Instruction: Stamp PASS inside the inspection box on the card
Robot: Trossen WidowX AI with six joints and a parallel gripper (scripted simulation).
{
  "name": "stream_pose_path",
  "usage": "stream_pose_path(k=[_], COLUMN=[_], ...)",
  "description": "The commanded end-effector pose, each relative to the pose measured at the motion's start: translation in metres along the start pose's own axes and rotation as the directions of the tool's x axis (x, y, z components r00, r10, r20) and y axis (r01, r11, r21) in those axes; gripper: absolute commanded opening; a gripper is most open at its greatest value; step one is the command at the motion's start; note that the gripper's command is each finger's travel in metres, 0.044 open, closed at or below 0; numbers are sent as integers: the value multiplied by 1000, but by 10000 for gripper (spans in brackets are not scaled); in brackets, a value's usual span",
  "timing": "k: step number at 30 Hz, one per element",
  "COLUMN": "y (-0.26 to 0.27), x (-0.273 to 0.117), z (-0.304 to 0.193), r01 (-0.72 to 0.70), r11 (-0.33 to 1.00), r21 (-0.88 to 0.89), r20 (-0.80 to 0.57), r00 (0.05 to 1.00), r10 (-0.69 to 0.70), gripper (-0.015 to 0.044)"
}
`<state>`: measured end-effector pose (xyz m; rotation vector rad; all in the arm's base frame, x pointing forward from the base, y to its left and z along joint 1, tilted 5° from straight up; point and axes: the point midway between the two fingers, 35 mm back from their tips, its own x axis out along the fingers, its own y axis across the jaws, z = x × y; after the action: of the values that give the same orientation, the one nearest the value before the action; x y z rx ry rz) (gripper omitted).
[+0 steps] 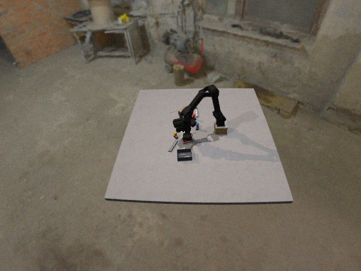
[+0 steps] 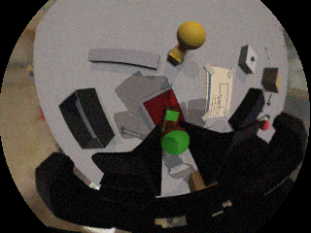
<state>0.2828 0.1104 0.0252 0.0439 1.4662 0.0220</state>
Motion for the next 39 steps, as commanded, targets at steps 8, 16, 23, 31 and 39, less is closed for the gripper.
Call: stream_pose_path(k=[8, 16, 23, 31, 39], y=[-1, -1, -1, -1, -1], x=[2, 4, 4, 5, 5], z=[0, 0, 0, 0, 0], r01=[3, 3, 3, 3, 3], r11=[1000, 1000, 1000, 1000, 1000], r21=[0, 0, 0, 0, 0], r20=[3, 3, 3, 3, 3], r00=[1000, 1000, 1000, 1000, 1000], r10=[-3, -3, -3, -3, -3], gripper=[0, 0, 0, 0, 0])
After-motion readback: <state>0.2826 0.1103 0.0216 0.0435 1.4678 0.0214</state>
